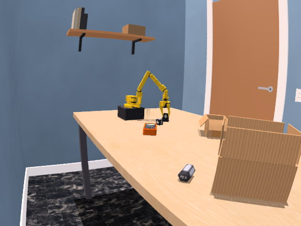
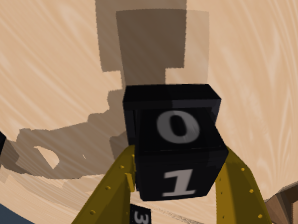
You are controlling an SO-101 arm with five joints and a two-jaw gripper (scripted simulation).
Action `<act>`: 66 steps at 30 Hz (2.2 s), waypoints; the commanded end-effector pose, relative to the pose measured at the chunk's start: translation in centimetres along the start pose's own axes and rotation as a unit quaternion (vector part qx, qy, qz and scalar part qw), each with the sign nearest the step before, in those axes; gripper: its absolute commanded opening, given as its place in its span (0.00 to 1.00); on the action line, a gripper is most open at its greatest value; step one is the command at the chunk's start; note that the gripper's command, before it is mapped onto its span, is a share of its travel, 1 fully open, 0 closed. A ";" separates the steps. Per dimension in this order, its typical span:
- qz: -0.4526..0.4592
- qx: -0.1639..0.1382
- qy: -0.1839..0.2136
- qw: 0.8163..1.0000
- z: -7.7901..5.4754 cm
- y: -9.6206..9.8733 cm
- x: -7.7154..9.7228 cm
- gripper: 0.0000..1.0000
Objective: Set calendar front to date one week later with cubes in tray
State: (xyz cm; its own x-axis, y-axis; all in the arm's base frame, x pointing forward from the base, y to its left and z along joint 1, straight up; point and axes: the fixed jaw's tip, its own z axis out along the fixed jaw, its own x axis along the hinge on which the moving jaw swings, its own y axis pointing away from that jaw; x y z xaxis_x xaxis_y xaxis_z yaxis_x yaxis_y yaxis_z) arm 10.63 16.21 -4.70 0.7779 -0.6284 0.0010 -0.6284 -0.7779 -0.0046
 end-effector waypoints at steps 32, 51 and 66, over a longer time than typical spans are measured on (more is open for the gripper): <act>-0.006 -0.010 0.000 1.000 0.4 0.5 0.0 0.35; -0.006 -0.010 0.000 1.000 -1.9 0.2 -0.1 0.36; -0.006 -0.010 0.000 1.000 -5.5 0.3 0.0 0.36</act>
State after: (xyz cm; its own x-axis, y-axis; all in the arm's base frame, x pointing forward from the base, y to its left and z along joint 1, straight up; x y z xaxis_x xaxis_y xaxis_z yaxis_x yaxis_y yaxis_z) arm 10.28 15.69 -0.08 0.7779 -0.6284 0.0049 -0.6281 -0.7773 0.0361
